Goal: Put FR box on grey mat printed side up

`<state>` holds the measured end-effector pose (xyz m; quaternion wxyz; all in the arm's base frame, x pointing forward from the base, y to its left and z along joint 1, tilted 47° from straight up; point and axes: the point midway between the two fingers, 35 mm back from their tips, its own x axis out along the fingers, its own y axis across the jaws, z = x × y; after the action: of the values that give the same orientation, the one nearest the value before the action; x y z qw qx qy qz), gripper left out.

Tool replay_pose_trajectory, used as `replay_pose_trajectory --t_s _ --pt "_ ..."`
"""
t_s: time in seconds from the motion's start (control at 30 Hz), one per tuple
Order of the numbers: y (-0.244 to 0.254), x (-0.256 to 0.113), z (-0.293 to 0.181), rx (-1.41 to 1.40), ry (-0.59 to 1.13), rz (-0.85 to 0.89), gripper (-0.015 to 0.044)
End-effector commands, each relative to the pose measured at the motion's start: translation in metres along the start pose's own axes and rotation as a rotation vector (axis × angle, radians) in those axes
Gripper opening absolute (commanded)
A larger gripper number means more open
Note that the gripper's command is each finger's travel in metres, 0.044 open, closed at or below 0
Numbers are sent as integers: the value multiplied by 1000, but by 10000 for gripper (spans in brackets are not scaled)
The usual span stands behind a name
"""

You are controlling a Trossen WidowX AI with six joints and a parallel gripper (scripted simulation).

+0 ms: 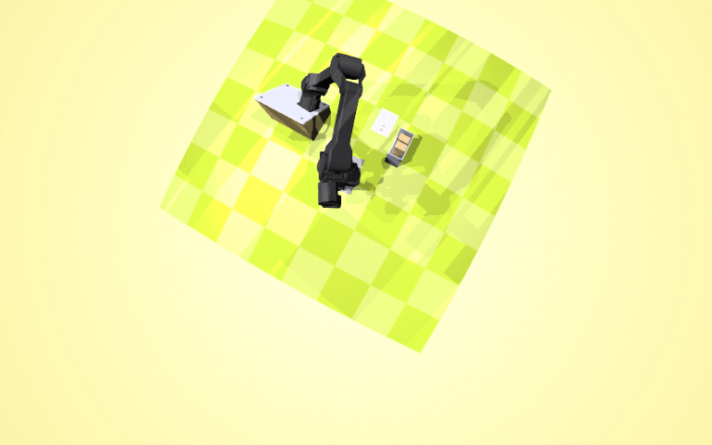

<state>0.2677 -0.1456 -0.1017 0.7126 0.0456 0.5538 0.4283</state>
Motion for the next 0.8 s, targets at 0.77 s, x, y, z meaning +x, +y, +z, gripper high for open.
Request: replay_pose_trajectory --t_s 0.77 --pt "-8 4 -3 860 51 43 0"
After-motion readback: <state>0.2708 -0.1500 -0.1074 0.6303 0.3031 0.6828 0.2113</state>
